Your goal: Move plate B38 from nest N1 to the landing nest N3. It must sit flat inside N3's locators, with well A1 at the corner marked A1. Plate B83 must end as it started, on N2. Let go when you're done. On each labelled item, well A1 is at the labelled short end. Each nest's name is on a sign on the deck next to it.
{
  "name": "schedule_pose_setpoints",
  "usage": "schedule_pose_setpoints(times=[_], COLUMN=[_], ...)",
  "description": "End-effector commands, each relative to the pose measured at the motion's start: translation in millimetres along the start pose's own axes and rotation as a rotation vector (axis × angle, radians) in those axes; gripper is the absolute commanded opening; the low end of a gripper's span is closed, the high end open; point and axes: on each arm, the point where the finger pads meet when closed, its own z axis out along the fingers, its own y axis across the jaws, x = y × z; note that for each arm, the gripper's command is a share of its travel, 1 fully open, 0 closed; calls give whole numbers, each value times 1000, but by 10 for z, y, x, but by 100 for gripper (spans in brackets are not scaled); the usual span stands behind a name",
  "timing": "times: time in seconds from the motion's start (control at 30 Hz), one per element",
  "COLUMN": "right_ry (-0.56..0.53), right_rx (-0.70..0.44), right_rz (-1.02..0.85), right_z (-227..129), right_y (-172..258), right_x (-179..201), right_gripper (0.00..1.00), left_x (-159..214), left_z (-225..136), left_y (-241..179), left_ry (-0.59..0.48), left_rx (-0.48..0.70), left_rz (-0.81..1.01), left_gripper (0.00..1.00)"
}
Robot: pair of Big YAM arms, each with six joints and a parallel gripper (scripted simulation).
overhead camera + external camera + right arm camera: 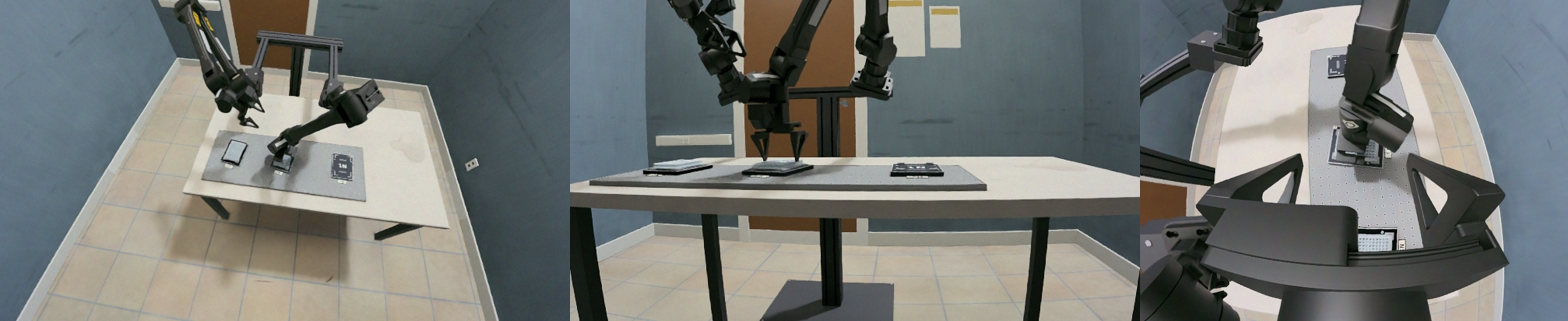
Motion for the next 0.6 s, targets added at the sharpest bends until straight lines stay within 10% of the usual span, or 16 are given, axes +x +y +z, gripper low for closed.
schedule_pose_setpoints(times=[0.0,0.57], right_ry=[-8,-8], right_rx=[21,21], right_rz=[-21,-21], right_z=[-55,-55], right_y=[-104,-104], right_x=[-65,-65], right_gripper=[100,100], left_x=[-18,-116], left_z=[-147,-646], left_y=[-47,-13], left_ry=[-18,-48], left_rx=[11,26], left_rz=[-8,5], left_gripper=[100,100])
